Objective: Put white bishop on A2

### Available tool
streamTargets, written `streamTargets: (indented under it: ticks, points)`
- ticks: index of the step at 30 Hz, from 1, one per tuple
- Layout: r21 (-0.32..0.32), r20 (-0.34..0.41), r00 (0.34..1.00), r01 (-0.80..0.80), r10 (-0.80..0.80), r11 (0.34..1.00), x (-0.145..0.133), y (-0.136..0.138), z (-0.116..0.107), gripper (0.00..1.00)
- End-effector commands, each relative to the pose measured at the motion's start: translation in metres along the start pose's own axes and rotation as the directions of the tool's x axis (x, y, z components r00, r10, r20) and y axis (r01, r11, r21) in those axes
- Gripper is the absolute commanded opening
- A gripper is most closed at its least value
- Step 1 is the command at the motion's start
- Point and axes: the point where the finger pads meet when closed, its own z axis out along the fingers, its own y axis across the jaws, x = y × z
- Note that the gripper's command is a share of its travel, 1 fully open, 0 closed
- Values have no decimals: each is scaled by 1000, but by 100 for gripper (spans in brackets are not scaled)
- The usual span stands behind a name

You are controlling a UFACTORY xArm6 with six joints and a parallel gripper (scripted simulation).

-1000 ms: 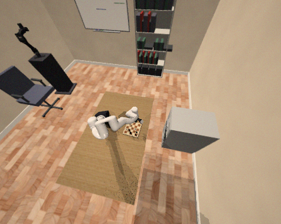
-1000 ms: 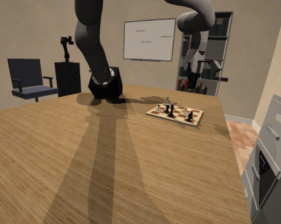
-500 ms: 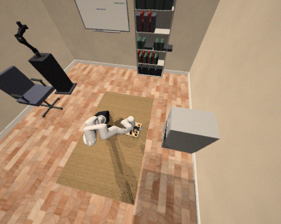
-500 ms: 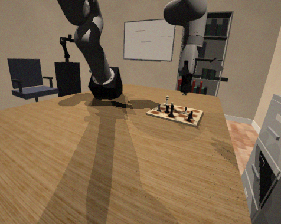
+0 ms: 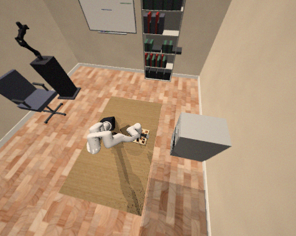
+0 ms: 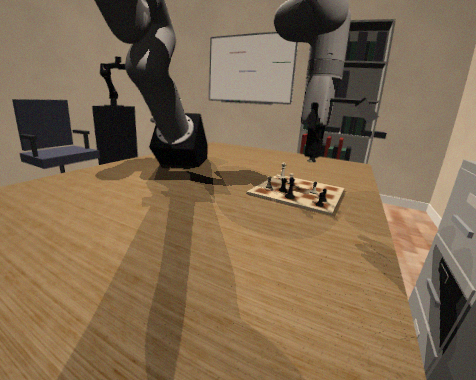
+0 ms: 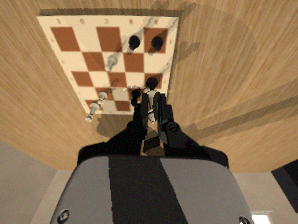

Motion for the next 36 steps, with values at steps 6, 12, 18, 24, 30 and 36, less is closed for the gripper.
streamTargets:
  ticks: [6,12,18,24,30,36]
  points:
    - [2,-3,1000,-1,1,1000,1,0,14,0]
    - [2,-3,1000,-1,1,1000,1,0,41,0]
    - [2,-3,1000,-1,1,1000,1,0,61,0]
    - [2,-3,1000,-1,1,1000,1,0,84,0]
    - [2,-3,1000,-1,1,1000,1,0,93,0]
    - [2,-3,1000,-1,1,1000,1,0,94,0]
